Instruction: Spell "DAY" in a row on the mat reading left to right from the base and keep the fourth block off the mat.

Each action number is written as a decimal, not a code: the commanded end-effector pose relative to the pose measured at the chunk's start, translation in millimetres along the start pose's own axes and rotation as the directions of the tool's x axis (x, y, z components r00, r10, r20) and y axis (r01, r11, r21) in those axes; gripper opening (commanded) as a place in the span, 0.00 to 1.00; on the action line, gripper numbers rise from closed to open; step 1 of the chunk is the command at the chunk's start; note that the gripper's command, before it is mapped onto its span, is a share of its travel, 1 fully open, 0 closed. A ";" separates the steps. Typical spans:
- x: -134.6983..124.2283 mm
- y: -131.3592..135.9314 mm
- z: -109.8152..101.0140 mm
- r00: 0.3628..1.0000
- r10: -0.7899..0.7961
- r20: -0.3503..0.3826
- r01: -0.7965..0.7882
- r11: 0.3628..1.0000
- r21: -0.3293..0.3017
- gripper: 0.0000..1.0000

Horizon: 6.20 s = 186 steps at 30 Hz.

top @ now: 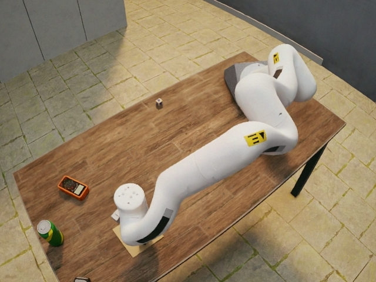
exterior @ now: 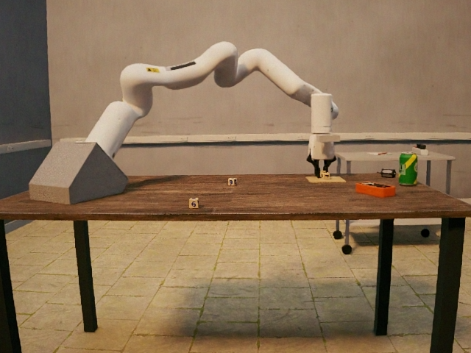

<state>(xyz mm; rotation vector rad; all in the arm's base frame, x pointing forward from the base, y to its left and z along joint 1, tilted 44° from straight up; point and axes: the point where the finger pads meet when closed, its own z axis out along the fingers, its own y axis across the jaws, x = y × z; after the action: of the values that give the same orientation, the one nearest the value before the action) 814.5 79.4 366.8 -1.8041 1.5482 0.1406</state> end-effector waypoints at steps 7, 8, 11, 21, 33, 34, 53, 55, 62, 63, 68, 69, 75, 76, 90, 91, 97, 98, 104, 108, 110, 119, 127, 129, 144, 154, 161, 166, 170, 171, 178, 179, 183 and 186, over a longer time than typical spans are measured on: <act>-0.1 -0.9 0.8 1.000 -0.001 0.000 0.001 1.000 0.002 0.23; -0.1 -0.9 1.0 1.000 -0.001 0.000 0.001 1.000 0.002 0.23; -0.1 -0.9 1.5 1.000 -0.001 0.000 0.001 1.000 0.002 0.23; -0.1 -0.9 1.7 1.000 -0.001 0.000 0.001 1.000 0.002 0.23; -0.1 -0.9 1.7 1.000 -0.001 0.000 0.001 1.000 0.002 0.23; -0.1 -0.9 1.7 1.000 -0.001 0.000 0.001 1.000 0.002 0.23; -0.1 -0.9 1.7 1.000 -0.001 0.000 0.001 1.000 0.002 0.27; -0.1 -0.9 1.7 1.000 -0.001 0.000 0.001 1.000 0.002 0.27; -0.1 -0.9 1.7 1.000 -0.001 0.000 0.001 1.000 0.002 0.39; -0.1 -0.9 1.7 1.000 -0.001 0.000 0.001 1.000 0.002 0.39; -0.1 -0.9 1.7 1.000 -0.001 0.000 0.001 1.000 0.002 0.43; -0.1 -0.9 1.7 1.000 -0.001 0.000 0.001 1.000 0.002 0.43; -0.1 -0.9 1.7 1.000 -0.001 0.000 0.001 1.000 0.002 0.43; -0.1 -0.9 1.7 1.000 -0.001 0.000 0.001 1.000 0.002 0.43; -0.1 -0.9 -30.0 1.000 -0.001 0.000 0.001 1.000 0.002 0.43; -0.1 -0.8 -35.5 1.000 -0.001 0.000 0.001 1.000 0.002 0.43; -0.2 -0.8 -68.5 1.000 -0.001 0.000 0.001 1.000 0.002 0.43; -0.2 -0.8 -73.0 1.000 -0.001 0.000 0.001 1.000 0.002 0.43; -0.2 -0.7 -87.5 1.000 -0.001 0.000 0.001 1.000 0.002 0.43; -0.2 -0.7 -88.3 1.000 -0.001 0.000 0.001 1.000 0.002 0.43; -0.2 -0.7 -88.3 1.000 -0.001 0.000 0.001 1.000 0.002 1.00; -0.2 -0.7 -88.3 1.000 -0.001 0.000 0.001 1.000 0.002 1.00; -0.2 -0.7 -88.3 1.000 -0.001 0.000 0.001 1.000 0.002 1.00; -0.2 -0.7 -88.3 1.000 -0.001 0.000 0.001 1.000 0.002 1.00; 17.7 47.8 -85.5 0.939 0.342 0.020 -0.342 0.940 -0.005 1.00; 28.8 87.1 -83.7 0.820 0.572 0.028 -0.572 0.820 -0.014 1.00; 34.8 113.5 -82.7 0.715 0.698 0.029 -0.698 0.716 -0.019 1.00; 38.9 135.2 -82.0 0.619 0.785 0.029 -0.785 0.620 -0.023 1.00; 41.8 152.8 -81.4 0.535 0.845 0.028 -0.844 0.535 -0.026 1.00; 42.4 157.3 -81.2 0.513 0.858 0.027 -0.858 0.514 -0.026 1.00; 46.1 186.5 -80.3 0.366 0.930 0.024 -0.930 0.366 -0.029 1.00; 46.6 191.2 -80.2 0.342 0.940 0.024 -0.939 0.342 -0.029 1.00; 48.3 210.1 -79.6 0.243 0.970 0.021 -0.969 0.244 -0.029 1.00; 49.2 224.4 -79.2 0.168 0.986 0.019 -0.985 0.169 -0.029 1.00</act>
<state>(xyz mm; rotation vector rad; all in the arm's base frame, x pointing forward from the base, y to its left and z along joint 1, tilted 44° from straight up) 616.0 -4.4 305.0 -0.5417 2.4210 0.7658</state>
